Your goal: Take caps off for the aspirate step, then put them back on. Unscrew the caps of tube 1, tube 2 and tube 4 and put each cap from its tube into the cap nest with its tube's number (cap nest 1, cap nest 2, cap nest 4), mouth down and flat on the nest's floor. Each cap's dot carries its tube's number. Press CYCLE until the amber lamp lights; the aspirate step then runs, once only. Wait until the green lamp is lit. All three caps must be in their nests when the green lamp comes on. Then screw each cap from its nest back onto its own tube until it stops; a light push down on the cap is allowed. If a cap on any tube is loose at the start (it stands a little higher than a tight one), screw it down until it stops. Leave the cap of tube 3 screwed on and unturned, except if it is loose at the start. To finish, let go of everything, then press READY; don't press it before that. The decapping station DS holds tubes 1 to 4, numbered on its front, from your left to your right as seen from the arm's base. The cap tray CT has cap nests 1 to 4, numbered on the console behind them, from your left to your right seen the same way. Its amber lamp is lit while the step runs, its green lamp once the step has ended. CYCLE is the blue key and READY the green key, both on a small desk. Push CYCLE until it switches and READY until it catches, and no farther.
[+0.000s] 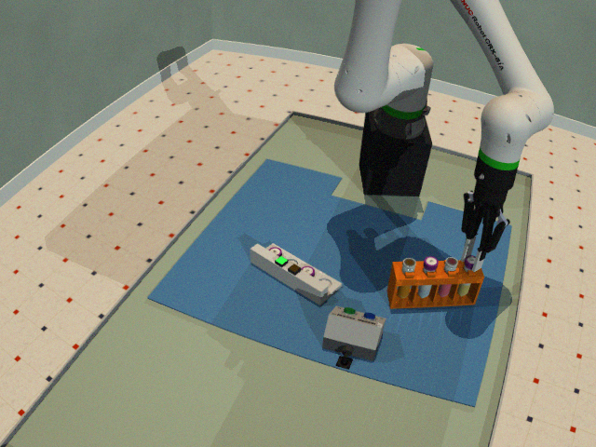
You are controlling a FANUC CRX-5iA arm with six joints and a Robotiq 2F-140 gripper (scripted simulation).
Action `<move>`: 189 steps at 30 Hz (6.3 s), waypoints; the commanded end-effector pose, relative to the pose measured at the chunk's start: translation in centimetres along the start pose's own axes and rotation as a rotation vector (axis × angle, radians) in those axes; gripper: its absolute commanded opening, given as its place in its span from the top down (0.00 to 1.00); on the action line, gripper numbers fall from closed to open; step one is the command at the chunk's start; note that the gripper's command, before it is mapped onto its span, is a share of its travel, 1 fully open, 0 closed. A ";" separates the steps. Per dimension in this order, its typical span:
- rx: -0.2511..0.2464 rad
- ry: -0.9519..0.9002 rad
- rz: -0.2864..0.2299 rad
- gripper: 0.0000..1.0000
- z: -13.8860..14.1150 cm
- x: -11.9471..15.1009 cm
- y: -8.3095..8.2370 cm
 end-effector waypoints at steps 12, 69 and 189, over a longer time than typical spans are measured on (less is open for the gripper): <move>0.000 0.400 0.000 1.00 0.0 0.0 0.0; 0.000 0.216 0.000 0.65 0.0 0.0 0.1; 0.001 -0.313 0.000 0.71 20.0 -15.0 -4.5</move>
Point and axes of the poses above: the point where the finger pads meet when closed, its own y axis out along the fingers, its own z axis across the jaws, x = y × z, the point moved 5 cm from there along -y, back along the fingers, and after that the axes turned 11 degrees about -y, right-handed, at the moved point
